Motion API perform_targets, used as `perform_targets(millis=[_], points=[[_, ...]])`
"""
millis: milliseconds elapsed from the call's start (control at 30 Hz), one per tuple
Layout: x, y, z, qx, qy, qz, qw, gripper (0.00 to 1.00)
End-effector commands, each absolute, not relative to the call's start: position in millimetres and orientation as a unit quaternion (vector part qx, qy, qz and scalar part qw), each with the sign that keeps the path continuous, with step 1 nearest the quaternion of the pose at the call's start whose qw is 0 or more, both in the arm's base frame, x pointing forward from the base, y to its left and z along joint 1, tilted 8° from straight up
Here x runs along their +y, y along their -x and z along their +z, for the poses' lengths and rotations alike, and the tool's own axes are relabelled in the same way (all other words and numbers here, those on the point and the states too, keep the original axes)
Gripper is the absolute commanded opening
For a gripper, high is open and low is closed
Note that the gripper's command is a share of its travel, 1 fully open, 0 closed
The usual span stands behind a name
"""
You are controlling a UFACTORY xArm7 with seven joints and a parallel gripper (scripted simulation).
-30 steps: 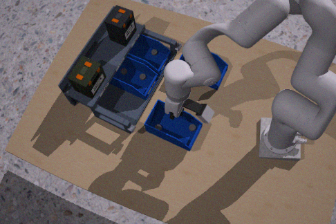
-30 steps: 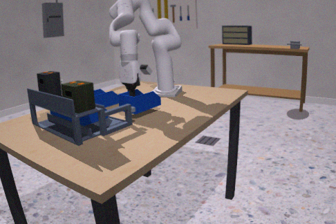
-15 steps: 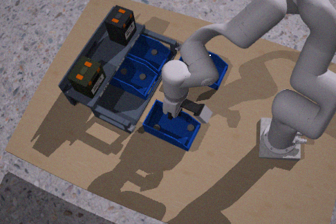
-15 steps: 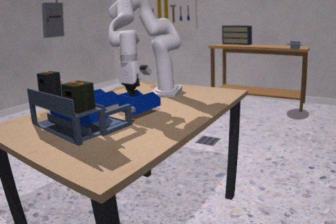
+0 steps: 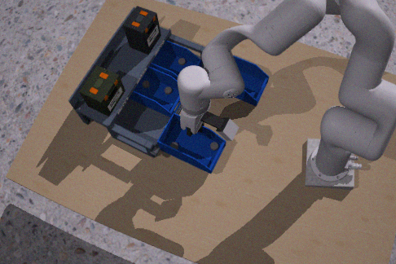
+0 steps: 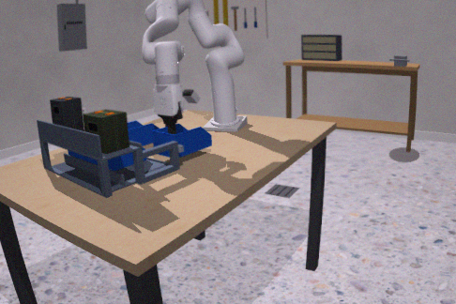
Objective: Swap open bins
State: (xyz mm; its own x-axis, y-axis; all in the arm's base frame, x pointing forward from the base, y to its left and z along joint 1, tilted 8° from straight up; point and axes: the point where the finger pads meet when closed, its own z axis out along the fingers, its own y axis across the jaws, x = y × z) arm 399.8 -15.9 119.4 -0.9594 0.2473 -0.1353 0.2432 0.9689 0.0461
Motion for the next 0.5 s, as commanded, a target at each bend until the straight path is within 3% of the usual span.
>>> perform_targets(millis=[0, 467], points=[[-16.0, -402.2, 120.1, 0.99, -0.124, 0.015, 0.071, 0.0], [-17.0, -404.5, 122.7, 0.992, -0.123, 0.021, 0.029, 0.0]])
